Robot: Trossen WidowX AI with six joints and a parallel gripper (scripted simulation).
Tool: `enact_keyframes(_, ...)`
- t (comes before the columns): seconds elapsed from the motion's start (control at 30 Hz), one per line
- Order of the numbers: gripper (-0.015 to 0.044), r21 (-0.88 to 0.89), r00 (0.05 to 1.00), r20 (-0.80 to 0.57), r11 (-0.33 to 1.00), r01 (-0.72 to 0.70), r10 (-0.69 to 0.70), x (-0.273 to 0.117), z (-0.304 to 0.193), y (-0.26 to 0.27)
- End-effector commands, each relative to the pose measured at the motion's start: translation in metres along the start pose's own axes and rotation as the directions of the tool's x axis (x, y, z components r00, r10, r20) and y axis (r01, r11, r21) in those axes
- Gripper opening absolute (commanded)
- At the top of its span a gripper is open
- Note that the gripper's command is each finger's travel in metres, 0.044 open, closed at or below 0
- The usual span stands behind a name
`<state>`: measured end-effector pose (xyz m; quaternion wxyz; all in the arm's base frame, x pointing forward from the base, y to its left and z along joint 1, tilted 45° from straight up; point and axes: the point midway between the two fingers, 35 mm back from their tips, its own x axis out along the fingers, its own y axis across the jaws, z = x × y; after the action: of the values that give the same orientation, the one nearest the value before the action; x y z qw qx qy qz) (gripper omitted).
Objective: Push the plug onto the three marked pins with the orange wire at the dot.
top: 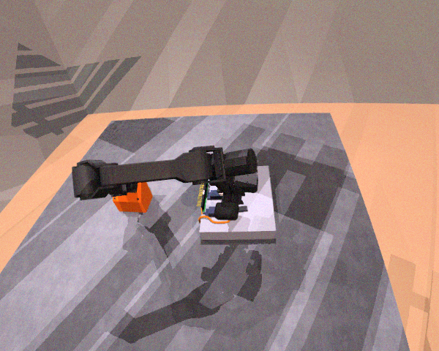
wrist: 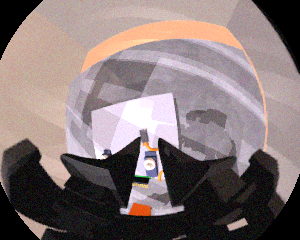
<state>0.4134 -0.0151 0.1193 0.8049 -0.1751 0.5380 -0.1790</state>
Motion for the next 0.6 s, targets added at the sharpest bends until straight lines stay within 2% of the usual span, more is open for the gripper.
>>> enact_keyframes(0.0, 0.0115, -0.071, 0.994, -0.091, 0.996, 0.054, -0.061, 0.015, -0.007, 0.007)
enact_keyframes(0.33, 0.0115, -0.305, 0.932, -0.269, 0.939, 0.158, -0.244, 0.045, -0.024, 0.023)
enact_keyframes(0.57, 0.0115, -0.343, 0.918, -0.287, 0.924, 0.168, -0.274, 0.051, -0.026, 0.025)
